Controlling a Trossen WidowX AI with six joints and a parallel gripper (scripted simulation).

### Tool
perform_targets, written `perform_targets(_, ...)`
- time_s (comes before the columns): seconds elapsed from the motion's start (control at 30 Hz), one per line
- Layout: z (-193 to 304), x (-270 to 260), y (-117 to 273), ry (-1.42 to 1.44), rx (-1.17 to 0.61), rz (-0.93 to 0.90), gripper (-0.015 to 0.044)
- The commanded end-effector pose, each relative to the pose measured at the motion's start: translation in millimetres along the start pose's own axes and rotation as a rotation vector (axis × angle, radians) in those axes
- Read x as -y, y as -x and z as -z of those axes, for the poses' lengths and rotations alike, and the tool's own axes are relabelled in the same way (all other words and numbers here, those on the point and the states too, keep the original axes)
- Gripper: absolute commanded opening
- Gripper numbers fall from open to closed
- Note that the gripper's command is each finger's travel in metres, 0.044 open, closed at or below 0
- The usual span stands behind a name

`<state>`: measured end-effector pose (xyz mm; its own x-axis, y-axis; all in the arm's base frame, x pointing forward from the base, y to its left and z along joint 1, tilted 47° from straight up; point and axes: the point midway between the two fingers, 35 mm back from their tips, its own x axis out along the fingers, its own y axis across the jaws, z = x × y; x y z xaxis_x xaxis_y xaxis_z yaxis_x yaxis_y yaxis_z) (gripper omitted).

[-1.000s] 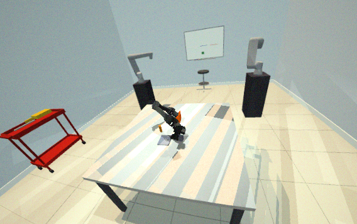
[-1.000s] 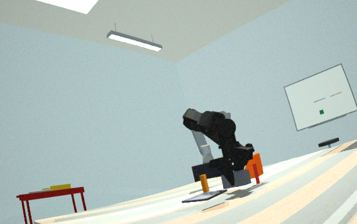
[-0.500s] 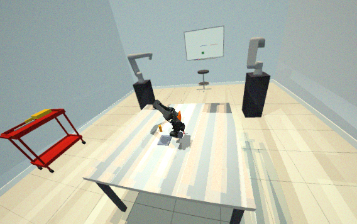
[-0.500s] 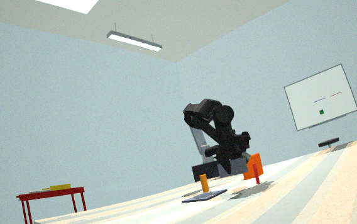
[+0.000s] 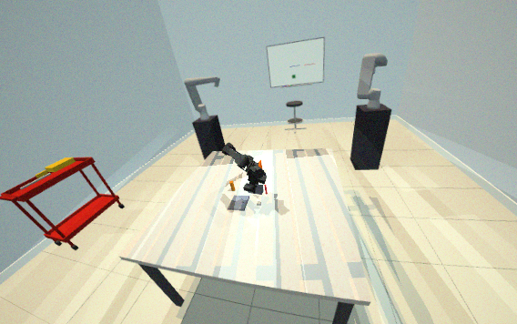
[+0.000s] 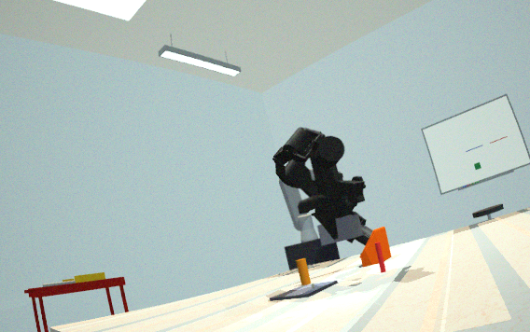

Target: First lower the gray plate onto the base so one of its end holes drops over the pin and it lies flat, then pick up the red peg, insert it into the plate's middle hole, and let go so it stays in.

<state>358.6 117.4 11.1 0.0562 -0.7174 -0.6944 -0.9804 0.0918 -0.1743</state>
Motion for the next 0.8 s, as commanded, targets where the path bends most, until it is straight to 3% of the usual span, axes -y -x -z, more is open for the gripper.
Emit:
perform_targets(0.0,1,-1,13,-0.003,0.000,-0.006,0.0000)
perform_targets(0.2,4,-2,24,-0.002,-0.004,-0.012,0.0000)
perform_targets(0.77,47,15,-2,0.129,0.009,-0.012,0.0000)
